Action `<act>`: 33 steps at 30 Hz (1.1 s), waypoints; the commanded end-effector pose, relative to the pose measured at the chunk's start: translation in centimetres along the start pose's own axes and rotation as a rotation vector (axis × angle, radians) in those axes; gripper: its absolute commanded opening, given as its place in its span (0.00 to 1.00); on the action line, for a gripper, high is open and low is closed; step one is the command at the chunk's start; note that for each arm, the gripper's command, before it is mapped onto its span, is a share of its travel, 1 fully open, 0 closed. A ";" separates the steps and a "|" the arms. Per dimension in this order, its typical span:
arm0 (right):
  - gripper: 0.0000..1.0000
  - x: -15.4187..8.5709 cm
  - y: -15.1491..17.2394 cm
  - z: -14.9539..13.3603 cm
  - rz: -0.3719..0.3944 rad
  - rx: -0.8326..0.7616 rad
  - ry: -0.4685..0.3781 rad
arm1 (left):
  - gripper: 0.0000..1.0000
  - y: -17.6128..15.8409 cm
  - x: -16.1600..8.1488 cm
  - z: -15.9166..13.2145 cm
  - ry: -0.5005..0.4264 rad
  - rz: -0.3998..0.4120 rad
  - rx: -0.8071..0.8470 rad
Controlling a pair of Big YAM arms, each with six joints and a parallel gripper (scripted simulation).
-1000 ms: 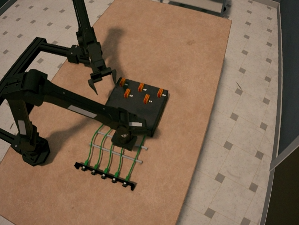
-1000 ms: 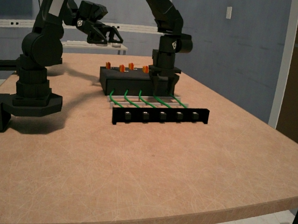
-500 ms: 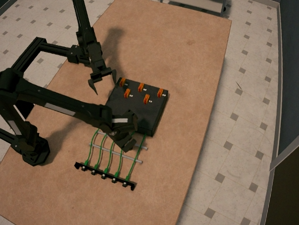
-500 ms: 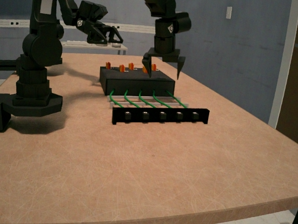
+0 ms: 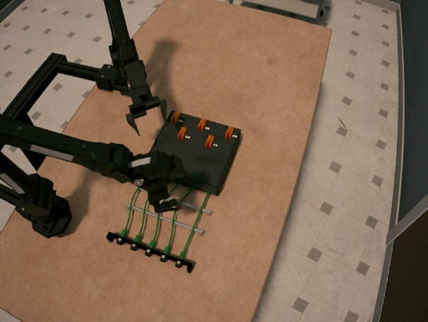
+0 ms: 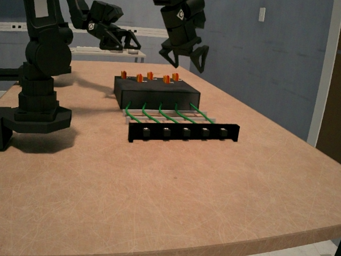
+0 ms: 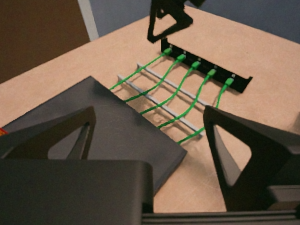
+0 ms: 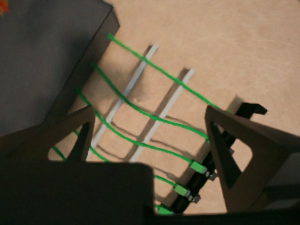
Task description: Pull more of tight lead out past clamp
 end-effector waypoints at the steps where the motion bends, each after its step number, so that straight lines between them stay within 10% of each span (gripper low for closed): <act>1: 1.00 -1.0 0.7 1.1 -0.031 0.120 -0.072 | 1.00 -0.1 0.2 1.0 -0.034 -0.004 0.003; 18: 1.00 -1.3 0.1 1.7 -0.059 0.115 -0.084 | 1.00 -0.1 0.2 1.0 -0.034 -0.004 0.003; 24: 0.32 0.1 -1.0 2.1 -0.037 -0.087 -0.023 | 1.00 3.1 2.7 1.0 0.063 0.078 -0.024; 33: 0.32 4.1 -1.6 1.7 0.086 -0.404 0.113 | 1.00 11.1 6.0 0.5 0.259 0.248 -0.106</act>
Point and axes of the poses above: on each arm, the point where the finger pads meet when closed, its own x axis out along the fingers, its own y axis across the jaws, z = x × y, the point moved 3 cm from there along -x, back along the fingers, and after that the axes turned 5 degrees about -x, right-handed, at the moved point
